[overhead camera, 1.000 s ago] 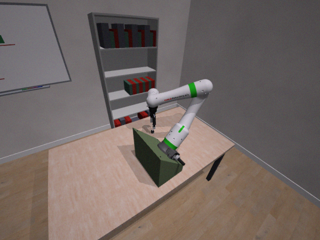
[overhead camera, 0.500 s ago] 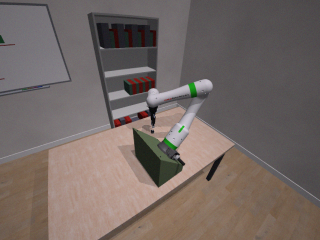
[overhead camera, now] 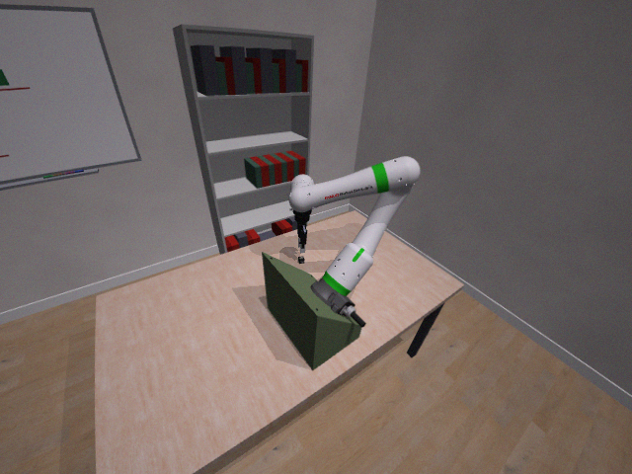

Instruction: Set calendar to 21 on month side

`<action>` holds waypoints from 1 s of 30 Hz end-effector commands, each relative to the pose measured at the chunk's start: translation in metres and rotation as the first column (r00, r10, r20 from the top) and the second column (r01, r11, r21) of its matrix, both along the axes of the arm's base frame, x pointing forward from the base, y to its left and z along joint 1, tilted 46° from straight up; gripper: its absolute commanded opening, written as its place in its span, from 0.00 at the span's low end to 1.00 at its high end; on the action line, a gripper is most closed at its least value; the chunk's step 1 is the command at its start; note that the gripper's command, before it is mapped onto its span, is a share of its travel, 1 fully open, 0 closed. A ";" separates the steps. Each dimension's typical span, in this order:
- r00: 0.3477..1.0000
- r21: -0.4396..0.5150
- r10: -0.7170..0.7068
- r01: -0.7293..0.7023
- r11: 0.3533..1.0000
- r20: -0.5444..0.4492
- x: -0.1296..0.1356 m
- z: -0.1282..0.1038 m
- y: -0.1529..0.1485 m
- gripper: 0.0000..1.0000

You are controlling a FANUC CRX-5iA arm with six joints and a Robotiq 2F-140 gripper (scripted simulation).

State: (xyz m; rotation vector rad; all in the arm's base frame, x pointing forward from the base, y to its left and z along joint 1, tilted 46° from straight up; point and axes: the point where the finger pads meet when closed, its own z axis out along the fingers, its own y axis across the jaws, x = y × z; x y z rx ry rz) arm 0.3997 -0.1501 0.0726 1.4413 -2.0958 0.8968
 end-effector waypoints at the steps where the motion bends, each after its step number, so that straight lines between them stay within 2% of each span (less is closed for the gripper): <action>1: 1.000 0.000 0.000 0.000 1.000 0.000 0.000 0.000 0.000 0.28; 15: 1.000 0.000 0.000 0.000 1.000 0.000 0.000 -0.003 -0.003 0.28; 30: 1.000 0.000 0.000 0.000 1.000 0.000 0.000 -0.017 -0.018 0.28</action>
